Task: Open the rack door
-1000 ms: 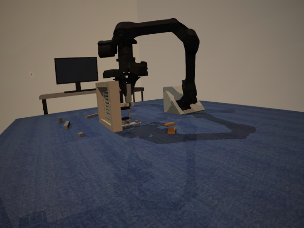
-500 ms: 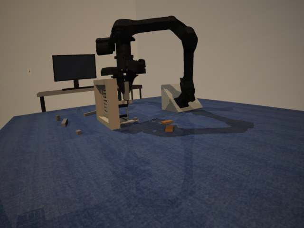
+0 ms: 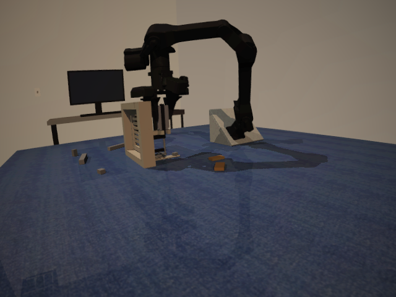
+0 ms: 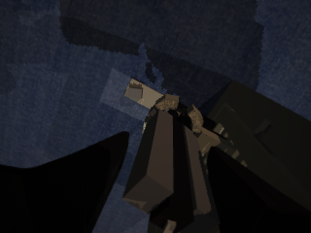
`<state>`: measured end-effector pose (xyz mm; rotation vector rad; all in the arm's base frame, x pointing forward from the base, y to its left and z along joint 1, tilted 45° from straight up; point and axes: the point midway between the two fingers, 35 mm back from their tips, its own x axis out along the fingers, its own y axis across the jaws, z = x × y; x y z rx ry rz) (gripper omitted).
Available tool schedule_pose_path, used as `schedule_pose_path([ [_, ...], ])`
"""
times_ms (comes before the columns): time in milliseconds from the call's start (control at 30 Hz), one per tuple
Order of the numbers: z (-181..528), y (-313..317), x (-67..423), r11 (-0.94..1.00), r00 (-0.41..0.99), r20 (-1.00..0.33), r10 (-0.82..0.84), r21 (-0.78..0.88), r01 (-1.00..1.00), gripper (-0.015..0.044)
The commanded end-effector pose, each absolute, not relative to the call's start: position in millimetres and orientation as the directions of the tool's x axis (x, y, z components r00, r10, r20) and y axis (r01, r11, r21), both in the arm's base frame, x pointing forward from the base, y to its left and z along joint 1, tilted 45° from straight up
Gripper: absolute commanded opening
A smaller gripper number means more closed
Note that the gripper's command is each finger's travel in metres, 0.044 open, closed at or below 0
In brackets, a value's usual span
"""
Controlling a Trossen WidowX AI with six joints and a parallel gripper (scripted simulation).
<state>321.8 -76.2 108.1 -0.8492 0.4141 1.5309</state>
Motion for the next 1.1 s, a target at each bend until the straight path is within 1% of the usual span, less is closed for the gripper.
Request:
schedule_pose_path([
  [0,107.8,-76.2,323.7,-0.111,0.054,-0.716,0.696,-0.182,-0.977,0.0286],
  [233,107.8,-76.2,323.7,0.136,0.054,-0.716,0.696,0.057,-0.989,0.0286],
  [500,107.8,-76.2,323.7,0.398,0.054,-0.716,0.696,0.322,-0.859,0.0286],
  [800,107.7,-76.1,323.6,0.617,0.054,-0.716,0.696,0.558,-0.556,0.0286],
  [1067,107.7,-76.1,323.6,0.711,0.054,-0.716,0.696,0.677,-0.193,0.0286],
])
